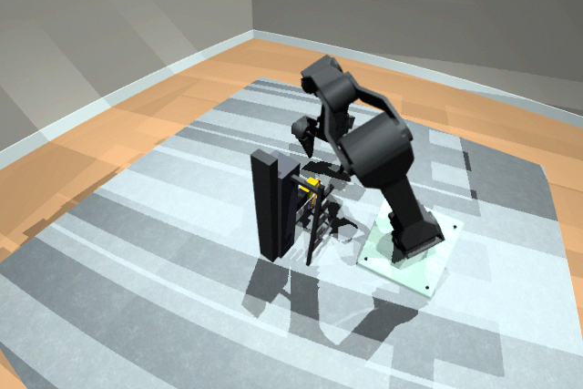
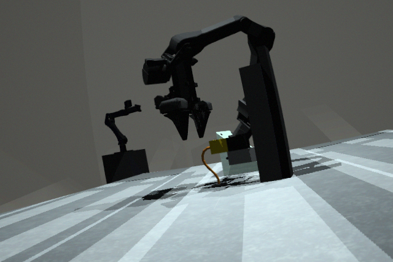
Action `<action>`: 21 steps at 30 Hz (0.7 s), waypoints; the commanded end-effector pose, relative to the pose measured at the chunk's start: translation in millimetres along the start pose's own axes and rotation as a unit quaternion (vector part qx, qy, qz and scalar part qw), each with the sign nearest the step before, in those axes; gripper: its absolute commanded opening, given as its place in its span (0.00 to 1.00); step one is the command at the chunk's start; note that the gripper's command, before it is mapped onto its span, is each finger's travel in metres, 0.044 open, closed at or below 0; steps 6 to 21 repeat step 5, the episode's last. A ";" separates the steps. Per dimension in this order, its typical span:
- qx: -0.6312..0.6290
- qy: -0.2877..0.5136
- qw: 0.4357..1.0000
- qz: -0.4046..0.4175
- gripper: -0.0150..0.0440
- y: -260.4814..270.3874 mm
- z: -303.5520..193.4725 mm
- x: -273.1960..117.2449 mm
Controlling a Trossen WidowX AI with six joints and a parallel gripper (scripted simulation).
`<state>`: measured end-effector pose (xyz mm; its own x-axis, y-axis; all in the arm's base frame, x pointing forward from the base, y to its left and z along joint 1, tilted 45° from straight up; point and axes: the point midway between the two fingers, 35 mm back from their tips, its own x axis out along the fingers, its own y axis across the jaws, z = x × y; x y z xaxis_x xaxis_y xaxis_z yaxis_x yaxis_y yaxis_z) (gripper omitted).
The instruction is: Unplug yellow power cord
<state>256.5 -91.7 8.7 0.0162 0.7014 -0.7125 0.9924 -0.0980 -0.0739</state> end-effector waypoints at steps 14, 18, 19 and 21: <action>-0.002 0.000 1.000 -0.002 1.00 -0.3 0.2 -0.1; -0.002 0.000 1.000 -0.002 1.00 -0.3 0.2 -0.1; -0.002 0.000 1.000 -0.002 1.00 -0.3 0.2 -0.1; -0.002 0.000 1.000 -0.002 1.00 -0.3 0.2 -0.1</action>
